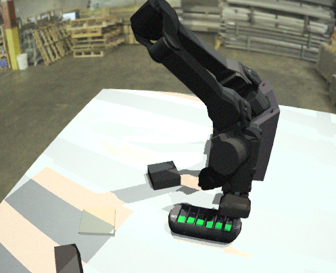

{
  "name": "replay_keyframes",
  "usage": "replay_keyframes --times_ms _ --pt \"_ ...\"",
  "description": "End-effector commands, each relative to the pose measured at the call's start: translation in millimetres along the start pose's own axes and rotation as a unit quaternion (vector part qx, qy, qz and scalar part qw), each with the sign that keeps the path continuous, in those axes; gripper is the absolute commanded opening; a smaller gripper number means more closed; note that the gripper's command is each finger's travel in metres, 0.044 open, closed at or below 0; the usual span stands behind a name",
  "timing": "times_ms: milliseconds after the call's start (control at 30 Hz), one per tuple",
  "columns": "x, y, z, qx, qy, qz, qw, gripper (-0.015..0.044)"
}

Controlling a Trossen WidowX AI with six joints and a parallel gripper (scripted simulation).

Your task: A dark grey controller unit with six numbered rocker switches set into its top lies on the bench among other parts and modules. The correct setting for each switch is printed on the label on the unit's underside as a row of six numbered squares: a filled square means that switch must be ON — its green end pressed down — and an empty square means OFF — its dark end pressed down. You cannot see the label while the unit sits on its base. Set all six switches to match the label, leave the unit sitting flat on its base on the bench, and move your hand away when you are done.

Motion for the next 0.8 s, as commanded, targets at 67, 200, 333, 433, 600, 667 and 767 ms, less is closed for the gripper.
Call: replay_keyframes --times_ms 67,200,333,433,600,667,767 --pt "14.9 -3.6 -3.9 0.0 -0.011 -0.009 1.0 0.0" --pt "19.9 -4.7 -5.4 0.0 -0.011 -0.009 1.0 0.0" --pt "24.9 -5.8 -6.8 0.0 -0.011 -0.009 1.0 0.0" --pt "28.6 -6.6 -7.9 -0.001 -0.012 -0.009 1.0 0.0" --pt "34.9 -8.0 -9.5 -0.001 -0.012 -0.01 1.0 0.0" --pt "37.4 -8.6 -10.1 -0.001 -0.012 -0.01 1.0 0.0" --pt "41.1 -9.5 -11.0 -0.001 -0.012 -0.01 1.0 0.0"
Point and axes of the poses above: the point midway between the two fingers, 35 mm back from their tips, its own z axis back along the fingers, its own x axis across the jaws, y = z × x, the point moved 5 cm from there along z, back along the fingers, and after that the axes turned 11 degrees about z, right-handed, at the moved point
